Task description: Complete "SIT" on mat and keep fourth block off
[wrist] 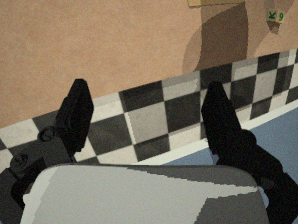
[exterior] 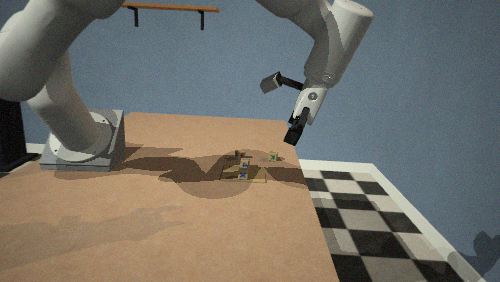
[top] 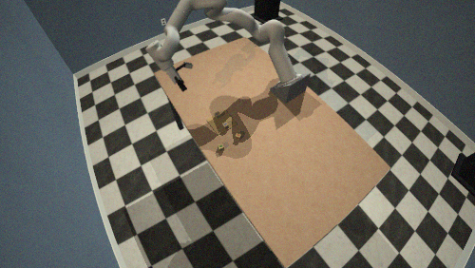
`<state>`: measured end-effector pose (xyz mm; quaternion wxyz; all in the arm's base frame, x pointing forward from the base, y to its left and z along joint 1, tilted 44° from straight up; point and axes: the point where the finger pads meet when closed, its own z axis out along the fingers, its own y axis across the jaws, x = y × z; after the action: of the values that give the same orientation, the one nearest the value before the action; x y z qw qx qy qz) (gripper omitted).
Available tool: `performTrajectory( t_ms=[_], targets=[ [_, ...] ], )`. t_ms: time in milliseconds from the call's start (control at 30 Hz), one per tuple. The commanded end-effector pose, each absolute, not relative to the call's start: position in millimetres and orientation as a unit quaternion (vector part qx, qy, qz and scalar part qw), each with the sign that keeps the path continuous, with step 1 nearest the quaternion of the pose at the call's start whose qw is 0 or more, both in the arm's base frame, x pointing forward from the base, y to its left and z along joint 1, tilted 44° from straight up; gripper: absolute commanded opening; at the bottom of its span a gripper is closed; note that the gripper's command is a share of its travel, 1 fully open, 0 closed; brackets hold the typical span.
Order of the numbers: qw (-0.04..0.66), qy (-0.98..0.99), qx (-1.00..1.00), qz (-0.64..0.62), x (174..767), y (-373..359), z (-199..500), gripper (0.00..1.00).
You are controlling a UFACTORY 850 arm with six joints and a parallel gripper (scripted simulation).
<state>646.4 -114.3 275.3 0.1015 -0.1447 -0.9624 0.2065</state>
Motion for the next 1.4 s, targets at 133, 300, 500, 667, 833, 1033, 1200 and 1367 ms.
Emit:
performTrajectory(
  t_ms=[133, 300, 500, 667, 833, 1033, 1200, 1367],
  targets=[
    [0.12, -0.946, -0.241, 0.179, 671.3, -52.1, 193.9, 1.0],
    [0.129, -0.935, -0.282, 0.171, 675.2, -24.5, 157.8, 1.0],
    [0.147, -0.913, -0.345, 0.161, 675.5, 19.0, 100.8, 1.0],
    [0.162, -0.891, -0.395, 0.157, 670.7, 53.4, 55.1, 1.0],
    [0.178, -0.865, -0.443, 0.156, 661.7, 86.6, 10.2, 1.0],
    [0.19, -0.842, -0.479, 0.158, 651.6, 111.9, -24.7, 1.0],
    [0.193, -0.837, -0.487, 0.158, 649.2, 117.0, -31.8, 1.0],
    [0.193, -0.837, -0.487, 0.158, 649.2, 117.0, -31.8, 1.0]
  ],
)
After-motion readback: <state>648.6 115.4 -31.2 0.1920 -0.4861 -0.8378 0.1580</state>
